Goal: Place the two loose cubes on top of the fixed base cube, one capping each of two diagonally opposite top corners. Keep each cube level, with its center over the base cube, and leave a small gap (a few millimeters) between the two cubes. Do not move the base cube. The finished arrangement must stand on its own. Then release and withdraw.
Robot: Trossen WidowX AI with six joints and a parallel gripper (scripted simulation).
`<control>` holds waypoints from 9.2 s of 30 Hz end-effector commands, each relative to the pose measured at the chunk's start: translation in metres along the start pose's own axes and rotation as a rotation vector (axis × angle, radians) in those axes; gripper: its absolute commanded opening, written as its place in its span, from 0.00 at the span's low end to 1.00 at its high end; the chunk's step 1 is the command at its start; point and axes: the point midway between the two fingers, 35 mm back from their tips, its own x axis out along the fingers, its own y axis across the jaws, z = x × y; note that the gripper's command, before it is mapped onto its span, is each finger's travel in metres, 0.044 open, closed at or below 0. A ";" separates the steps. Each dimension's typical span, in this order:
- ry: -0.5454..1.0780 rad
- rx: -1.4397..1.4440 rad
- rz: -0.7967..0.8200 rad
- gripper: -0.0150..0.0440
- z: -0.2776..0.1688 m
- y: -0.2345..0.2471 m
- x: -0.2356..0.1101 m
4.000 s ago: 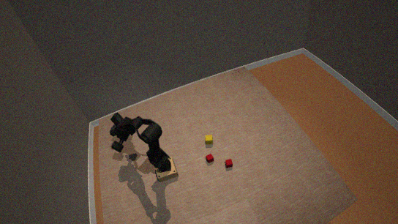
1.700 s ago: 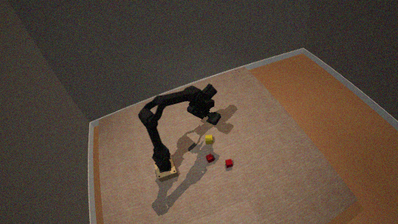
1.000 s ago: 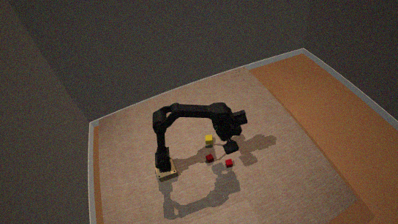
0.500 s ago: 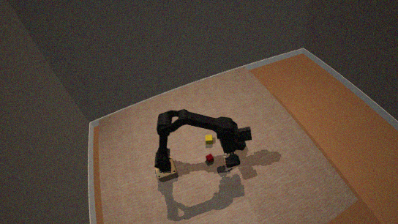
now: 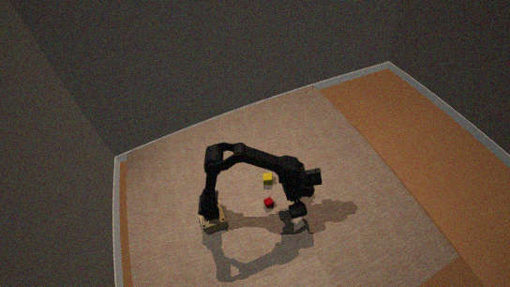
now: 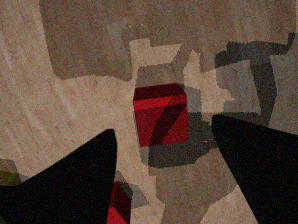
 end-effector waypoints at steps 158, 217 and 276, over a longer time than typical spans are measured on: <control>0.024 0.904 0.006 0.43 -0.064 0.170 -0.013; 0.022 1.142 -0.004 0.70 -0.077 0.103 -0.063; 0.021 1.318 -0.011 0.43 -0.098 0.061 0.034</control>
